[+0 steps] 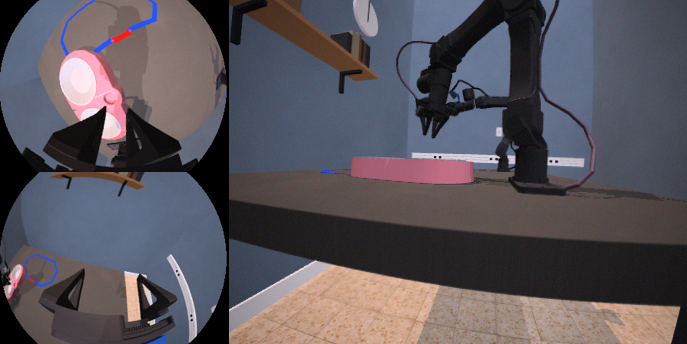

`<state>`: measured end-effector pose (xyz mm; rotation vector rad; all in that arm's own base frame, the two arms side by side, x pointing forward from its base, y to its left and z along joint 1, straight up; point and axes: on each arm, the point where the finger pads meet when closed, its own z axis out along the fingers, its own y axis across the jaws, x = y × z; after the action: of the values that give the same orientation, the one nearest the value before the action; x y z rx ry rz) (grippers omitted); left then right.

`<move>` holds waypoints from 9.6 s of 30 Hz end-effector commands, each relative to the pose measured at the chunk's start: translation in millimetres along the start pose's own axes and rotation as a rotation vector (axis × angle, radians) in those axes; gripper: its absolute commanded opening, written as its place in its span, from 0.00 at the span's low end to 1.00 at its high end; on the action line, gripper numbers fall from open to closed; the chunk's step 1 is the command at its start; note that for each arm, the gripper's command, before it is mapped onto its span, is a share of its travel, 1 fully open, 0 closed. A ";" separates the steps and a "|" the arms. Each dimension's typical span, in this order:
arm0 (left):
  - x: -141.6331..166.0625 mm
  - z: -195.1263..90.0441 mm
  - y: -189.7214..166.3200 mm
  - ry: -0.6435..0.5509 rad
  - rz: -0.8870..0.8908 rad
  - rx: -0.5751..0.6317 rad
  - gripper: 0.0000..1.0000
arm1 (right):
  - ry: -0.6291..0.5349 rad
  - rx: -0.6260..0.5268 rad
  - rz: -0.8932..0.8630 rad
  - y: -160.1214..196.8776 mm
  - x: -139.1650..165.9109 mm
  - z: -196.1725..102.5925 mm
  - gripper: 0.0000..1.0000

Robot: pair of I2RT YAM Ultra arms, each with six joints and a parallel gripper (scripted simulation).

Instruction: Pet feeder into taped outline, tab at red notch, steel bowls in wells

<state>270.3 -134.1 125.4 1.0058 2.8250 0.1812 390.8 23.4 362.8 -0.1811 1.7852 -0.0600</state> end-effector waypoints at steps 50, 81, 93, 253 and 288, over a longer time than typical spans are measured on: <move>11.2 75.1 -2.0 0.087 -0.555 0.132 0.19 | -0.304 0.092 0.144 -33.2 -66.6 -36.2 1.00; 10.3 73.1 -2.4 0.080 -0.558 0.137 0.17 | -0.304 0.092 0.144 -33.2 -66.6 -36.2 1.00; 10.3 73.1 -2.4 0.080 -0.558 0.137 0.16 | -0.304 0.092 0.144 -33.2 -66.6 -36.2 1.00; -139.0 121.4 27.9 0.039 0.939 0.213 0.16 | -0.304 0.092 0.144 -33.2 -66.6 -36.2 1.00; -179.4 87.3 31.5 -0.088 0.973 0.129 0.47 | -0.304 0.092 0.144 -33.2 -66.6 -36.2 1.00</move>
<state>437.7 -213.2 40.6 2.2692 2.0777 0.0335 380.9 0.6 409.5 0.0027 1.5631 -0.0045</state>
